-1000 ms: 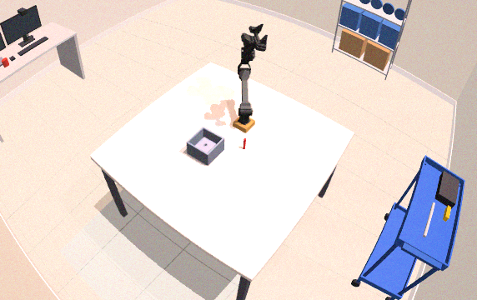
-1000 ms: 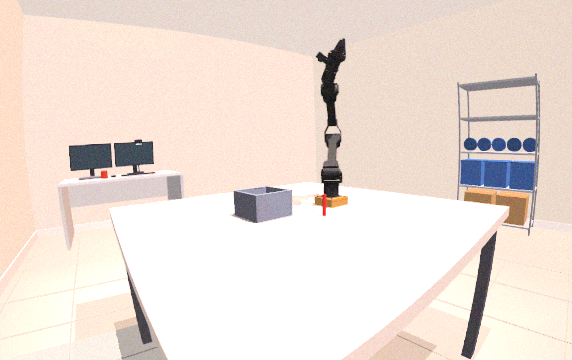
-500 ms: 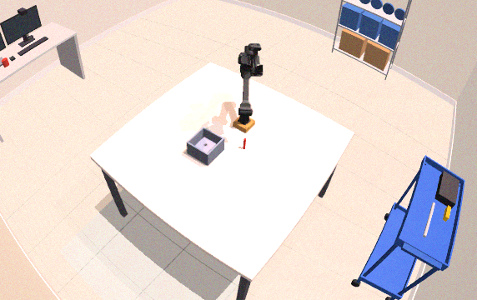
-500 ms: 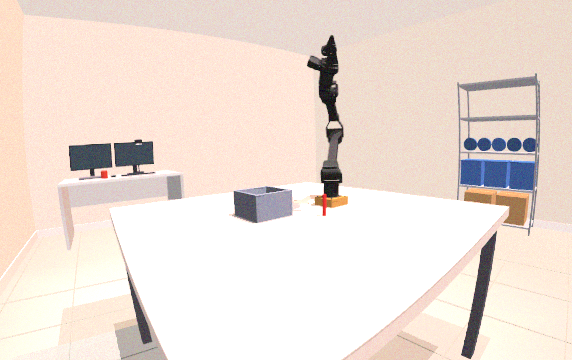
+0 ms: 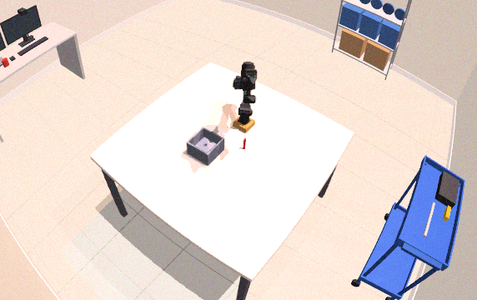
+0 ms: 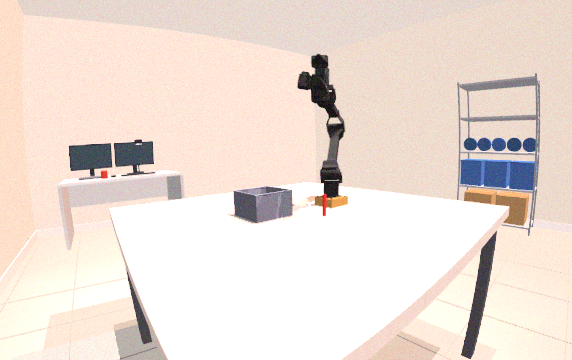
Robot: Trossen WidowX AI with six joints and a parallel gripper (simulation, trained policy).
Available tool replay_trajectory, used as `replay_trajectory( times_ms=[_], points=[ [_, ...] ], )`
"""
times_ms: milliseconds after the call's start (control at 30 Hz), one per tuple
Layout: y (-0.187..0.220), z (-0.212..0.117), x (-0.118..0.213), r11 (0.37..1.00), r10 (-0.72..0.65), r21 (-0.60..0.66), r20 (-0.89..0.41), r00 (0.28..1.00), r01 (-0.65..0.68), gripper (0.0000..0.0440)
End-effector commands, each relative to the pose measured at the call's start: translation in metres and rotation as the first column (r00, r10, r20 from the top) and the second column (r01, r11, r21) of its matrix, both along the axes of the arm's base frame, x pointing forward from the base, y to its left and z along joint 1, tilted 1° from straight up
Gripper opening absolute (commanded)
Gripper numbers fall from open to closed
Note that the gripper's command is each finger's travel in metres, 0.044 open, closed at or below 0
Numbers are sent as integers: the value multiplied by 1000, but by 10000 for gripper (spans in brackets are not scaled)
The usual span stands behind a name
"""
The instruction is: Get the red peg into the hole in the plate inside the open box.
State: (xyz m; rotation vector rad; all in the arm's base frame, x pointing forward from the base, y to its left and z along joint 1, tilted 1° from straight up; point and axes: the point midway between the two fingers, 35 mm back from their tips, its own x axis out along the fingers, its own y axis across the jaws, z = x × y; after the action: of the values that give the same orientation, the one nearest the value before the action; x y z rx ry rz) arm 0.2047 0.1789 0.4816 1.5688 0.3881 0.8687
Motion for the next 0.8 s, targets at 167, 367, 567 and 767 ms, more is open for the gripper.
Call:
replay_trajectory(
  times_ms=[167, 367, 567, 767],
  points=[
    [10, -78, 40, 982, -98, -180, -197, 975, 62, 440],
    [10, -135, 57, 946, -175, -317, -330, 928, 65, 440],
    [5, -191, 63, 895, -254, -445, -447, 858, 34, 440],
    [-5, -241, 59, 831, -336, -556, -543, 769, -29, 440]
  ],
)
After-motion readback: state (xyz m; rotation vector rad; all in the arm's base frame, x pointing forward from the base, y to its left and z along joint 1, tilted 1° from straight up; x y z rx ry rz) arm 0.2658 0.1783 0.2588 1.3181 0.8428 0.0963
